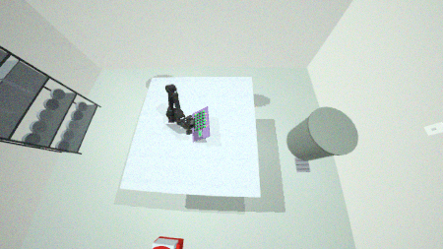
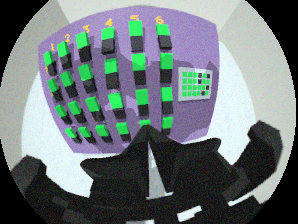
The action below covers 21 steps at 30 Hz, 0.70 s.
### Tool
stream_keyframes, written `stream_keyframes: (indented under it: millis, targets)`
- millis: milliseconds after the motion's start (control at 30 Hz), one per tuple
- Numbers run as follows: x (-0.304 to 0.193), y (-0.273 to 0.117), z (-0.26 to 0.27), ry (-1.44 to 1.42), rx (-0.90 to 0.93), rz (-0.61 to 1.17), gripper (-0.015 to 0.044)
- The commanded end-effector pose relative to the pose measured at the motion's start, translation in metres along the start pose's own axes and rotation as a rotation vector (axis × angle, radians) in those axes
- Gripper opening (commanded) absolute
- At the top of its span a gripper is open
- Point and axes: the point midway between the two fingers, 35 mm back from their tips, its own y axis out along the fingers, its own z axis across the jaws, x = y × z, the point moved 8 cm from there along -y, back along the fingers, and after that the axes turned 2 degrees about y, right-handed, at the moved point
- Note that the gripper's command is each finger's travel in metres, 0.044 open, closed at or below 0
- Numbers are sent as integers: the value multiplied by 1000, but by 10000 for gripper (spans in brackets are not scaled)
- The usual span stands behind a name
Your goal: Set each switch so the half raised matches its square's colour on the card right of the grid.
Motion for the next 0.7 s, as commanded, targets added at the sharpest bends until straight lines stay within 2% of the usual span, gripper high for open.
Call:
stream_keyframes:
  millis: [0,667]
  targets:
    - [0,0,0,6,3,-2,0]
    - [0,2,0,6,3,-2,0]
